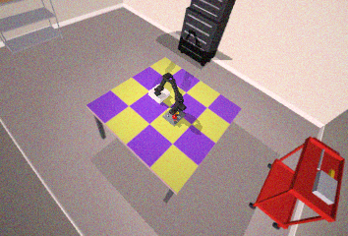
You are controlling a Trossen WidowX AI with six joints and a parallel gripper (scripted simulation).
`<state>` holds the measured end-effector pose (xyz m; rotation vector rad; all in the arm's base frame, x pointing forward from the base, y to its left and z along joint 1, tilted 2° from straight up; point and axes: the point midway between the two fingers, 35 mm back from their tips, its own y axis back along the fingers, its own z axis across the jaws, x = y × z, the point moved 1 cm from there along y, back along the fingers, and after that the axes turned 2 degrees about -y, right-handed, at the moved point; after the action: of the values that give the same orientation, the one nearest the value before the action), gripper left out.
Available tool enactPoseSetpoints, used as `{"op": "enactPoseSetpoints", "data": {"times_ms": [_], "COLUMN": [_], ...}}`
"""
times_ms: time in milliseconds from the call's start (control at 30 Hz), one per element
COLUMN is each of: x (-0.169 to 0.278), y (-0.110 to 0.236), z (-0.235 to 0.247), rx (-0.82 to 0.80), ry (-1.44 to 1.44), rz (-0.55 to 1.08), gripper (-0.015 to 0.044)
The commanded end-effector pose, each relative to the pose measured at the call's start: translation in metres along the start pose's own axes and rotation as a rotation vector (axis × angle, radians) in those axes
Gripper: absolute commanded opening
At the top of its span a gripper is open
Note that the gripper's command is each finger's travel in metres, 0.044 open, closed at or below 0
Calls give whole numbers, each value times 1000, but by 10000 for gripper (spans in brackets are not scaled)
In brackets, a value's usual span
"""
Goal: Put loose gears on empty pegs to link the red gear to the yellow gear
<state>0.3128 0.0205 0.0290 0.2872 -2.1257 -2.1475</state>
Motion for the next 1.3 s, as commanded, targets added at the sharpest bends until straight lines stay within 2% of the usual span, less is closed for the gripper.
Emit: {"op": "enactPoseSetpoints", "data": {"times_ms": [0,200,267,300,433,633,667,1267], "x": [0,0,0,-1,3,4,4,4], "y": [5,46,47,43,88,91,91,91], "z": [0,0,0,0,1,1,1,1], "rx": [0,0,0,0,0,0,0,0], "ry": [-42,-138,-142,-120,-120,-120,-120,-120], "rz": [-1,-1,-1,-3,-3,-3,-3,-3], "gripper": [140,140,140,166,271,429,440,440]}}
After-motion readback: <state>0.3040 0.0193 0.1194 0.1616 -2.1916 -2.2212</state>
